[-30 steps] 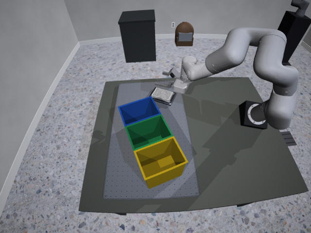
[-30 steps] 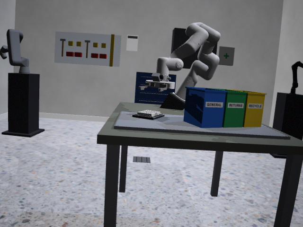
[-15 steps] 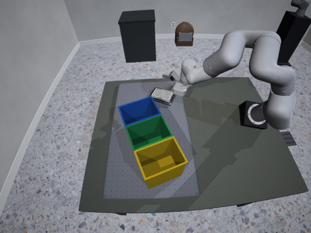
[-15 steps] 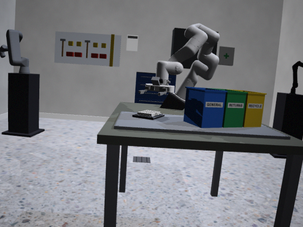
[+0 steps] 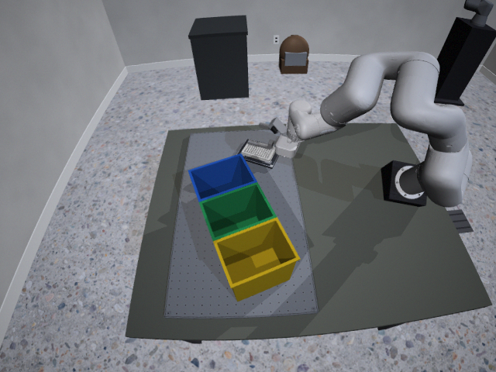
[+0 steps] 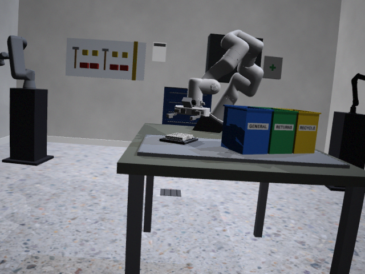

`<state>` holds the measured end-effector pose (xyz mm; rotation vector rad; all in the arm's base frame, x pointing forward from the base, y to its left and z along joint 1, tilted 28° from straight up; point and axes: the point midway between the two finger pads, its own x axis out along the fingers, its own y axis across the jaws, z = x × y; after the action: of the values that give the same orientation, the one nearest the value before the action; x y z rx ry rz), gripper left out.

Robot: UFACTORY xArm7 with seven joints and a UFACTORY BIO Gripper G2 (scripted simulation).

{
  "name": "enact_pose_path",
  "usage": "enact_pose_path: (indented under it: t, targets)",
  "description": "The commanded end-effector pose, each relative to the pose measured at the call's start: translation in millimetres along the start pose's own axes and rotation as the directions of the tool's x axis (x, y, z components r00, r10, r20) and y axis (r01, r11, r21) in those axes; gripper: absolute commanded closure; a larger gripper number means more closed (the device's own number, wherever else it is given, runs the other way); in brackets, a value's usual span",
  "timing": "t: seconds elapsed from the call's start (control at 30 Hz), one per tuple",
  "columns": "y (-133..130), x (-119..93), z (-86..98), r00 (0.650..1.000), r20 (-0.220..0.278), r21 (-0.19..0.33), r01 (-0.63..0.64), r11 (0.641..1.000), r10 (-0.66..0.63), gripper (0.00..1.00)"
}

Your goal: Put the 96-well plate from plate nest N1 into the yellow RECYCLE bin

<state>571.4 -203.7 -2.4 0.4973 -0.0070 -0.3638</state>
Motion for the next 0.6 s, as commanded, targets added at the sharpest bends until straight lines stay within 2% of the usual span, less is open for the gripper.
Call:
enact_pose_path:
  t: [0.0, 0.57]
  targets:
    - [-0.7, 1.5, -5.5, 1.0, 0.005, -0.001, 0.0, 1.0, 0.0, 0.63]
    - [-0.8, 1.5, -30.5, 1.0, 0.005, -0.001, 0.0, 1.0, 0.0, 0.63]
